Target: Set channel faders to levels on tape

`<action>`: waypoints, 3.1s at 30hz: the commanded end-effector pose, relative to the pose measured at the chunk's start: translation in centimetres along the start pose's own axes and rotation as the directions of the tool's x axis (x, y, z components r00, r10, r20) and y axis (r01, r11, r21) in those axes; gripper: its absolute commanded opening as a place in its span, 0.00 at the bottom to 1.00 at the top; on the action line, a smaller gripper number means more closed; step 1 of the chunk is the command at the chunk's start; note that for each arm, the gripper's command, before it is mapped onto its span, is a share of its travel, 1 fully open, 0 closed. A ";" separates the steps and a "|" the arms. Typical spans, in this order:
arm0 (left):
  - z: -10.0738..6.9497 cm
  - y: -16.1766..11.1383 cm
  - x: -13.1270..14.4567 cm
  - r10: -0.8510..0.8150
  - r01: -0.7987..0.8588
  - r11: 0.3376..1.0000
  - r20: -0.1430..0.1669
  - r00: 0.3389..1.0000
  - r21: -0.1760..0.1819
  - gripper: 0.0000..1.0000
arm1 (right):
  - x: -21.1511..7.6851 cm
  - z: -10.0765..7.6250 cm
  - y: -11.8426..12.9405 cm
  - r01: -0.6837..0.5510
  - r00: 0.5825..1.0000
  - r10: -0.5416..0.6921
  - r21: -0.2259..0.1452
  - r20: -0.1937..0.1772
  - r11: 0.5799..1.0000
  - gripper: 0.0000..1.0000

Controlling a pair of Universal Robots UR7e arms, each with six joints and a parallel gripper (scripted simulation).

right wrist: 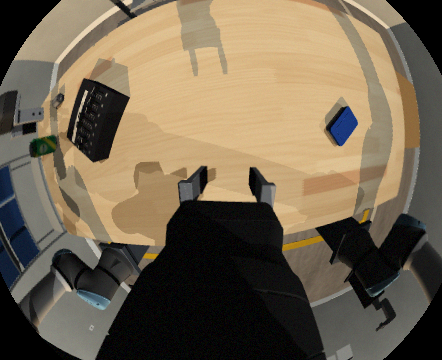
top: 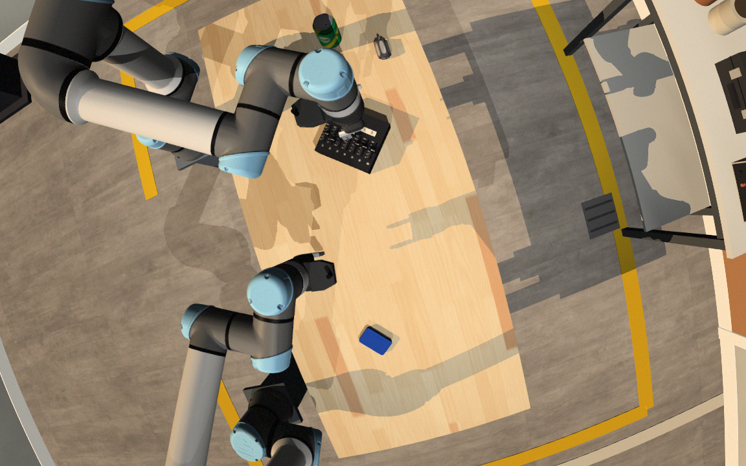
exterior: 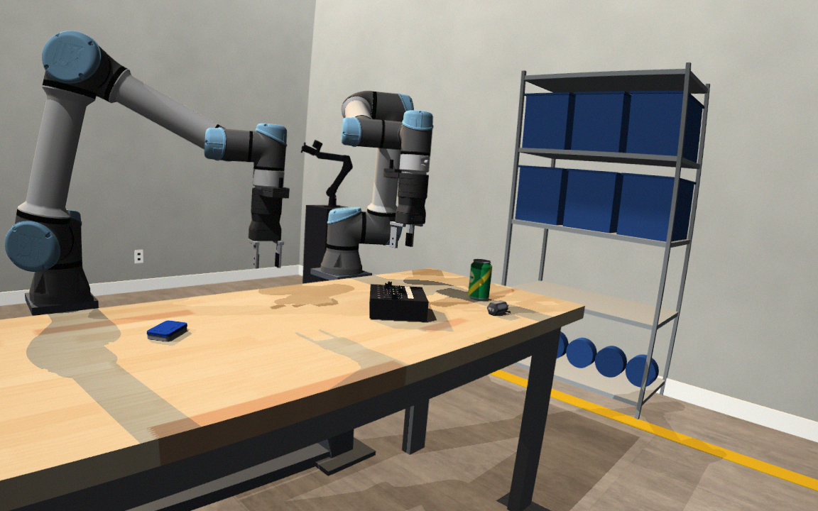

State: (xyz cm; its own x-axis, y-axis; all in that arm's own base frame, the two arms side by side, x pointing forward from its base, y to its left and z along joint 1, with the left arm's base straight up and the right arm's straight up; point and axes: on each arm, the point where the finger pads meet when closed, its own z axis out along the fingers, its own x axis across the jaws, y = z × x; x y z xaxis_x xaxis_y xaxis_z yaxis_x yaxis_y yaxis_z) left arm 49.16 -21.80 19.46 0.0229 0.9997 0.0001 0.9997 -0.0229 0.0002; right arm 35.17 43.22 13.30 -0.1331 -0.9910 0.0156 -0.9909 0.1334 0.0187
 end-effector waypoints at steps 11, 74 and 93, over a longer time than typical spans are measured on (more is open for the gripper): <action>0.1 -0.2 0.0 0.059 -0.059 0.998 0.005 0.998 0.003 1.00 | 8.2 -0.8 -8.6 -0.381 0.925 0.381 -0.003 0.006 0.925 1.00; 6.2 -3.6 -1.3 0.898 -0.895 -0.410 0.093 -0.430 -0.173 1.00 | 77.6 -3.3 -3.0 0.153 -0.988 -0.153 -0.012 -0.023 -0.988 1.00; 6.9 -4.0 -2.0 0.759 -0.749 -0.626 0.052 -0.649 -0.215 1.00 | 85.2 -3.5 10.7 0.752 -0.659 -0.752 0.002 -0.026 -0.659 1.00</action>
State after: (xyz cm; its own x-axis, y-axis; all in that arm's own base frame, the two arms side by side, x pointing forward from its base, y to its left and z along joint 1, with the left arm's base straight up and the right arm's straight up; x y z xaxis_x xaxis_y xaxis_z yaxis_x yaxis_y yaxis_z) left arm 45.06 -23.69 12.51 0.7494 -0.6599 -0.0546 -0.6367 -0.7408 0.2139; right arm 14.49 -39.39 18.22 0.8019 0.5975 0.0018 0.5975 -0.8019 -0.0043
